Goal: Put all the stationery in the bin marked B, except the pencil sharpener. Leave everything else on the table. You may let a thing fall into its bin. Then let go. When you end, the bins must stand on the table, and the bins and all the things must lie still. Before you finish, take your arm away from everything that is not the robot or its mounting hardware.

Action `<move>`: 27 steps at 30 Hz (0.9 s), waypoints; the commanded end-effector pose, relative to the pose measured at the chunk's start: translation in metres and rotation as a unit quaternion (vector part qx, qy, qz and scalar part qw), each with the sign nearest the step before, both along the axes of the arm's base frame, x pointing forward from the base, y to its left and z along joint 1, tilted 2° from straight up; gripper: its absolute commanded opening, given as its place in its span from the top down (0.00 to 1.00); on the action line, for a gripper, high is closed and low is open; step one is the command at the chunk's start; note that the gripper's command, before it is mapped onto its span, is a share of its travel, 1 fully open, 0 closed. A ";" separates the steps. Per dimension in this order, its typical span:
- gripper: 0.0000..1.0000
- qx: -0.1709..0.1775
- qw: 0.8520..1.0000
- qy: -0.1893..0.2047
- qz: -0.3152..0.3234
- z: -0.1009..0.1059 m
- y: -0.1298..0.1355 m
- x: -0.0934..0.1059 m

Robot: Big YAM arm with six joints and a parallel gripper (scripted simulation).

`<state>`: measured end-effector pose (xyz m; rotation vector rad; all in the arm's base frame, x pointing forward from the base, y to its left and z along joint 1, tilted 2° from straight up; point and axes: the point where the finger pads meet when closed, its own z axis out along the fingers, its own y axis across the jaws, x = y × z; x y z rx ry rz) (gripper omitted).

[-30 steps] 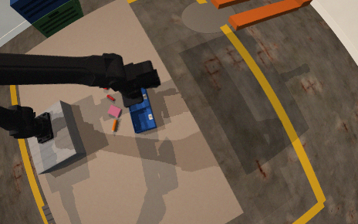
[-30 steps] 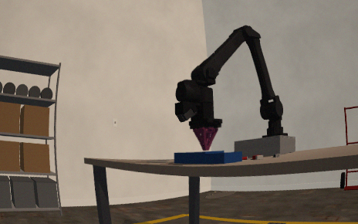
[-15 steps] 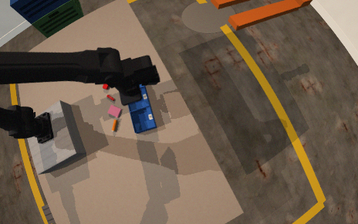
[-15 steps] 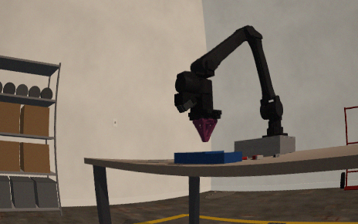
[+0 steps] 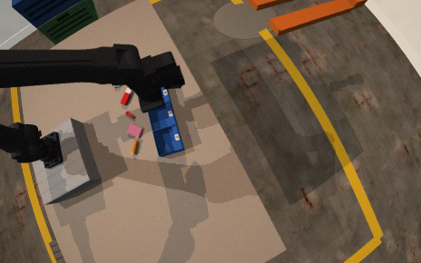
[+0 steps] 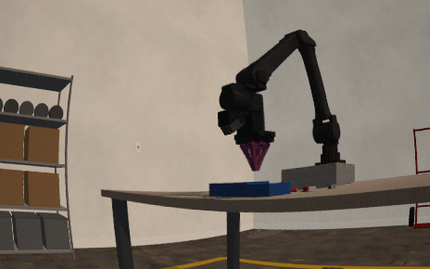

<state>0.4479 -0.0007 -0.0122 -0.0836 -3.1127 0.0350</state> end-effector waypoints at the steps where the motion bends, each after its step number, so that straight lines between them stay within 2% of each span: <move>1: 0.92 0.001 1.000 -0.026 -0.009 0.017 0.022 0.028; 4: 0.92 0.001 1.000 -0.024 -0.009 0.015 0.028 0.028; 5: 0.92 0.002 0.999 -0.037 -0.009 0.026 0.033 0.032; 7: 0.92 0.001 1.000 -0.023 -0.009 0.015 0.043 0.029; 10: 0.92 0.002 1.000 -0.023 -0.009 0.014 0.058 0.030; 12: 0.92 0.004 0.999 -0.037 -0.010 0.025 0.060 0.034; 13: 0.92 0.004 0.999 -0.034 -0.010 0.024 0.059 0.029; 14: 0.92 0.002 1.000 -0.019 -0.013 0.002 0.054 0.021; 15: 0.92 0.000 1.000 -0.010 -0.021 -0.006 0.046 0.013; 21: 0.92 0.000 1.000 -0.009 -0.018 -0.017 0.049 0.012; 22: 0.92 0.005 0.999 -0.043 -0.017 0.004 0.052 0.036; 25: 0.92 0.000 1.000 -0.009 -0.017 -0.028 0.049 0.011; 27: 0.92 0.000 1.000 -0.009 -0.018 -0.033 0.049 0.011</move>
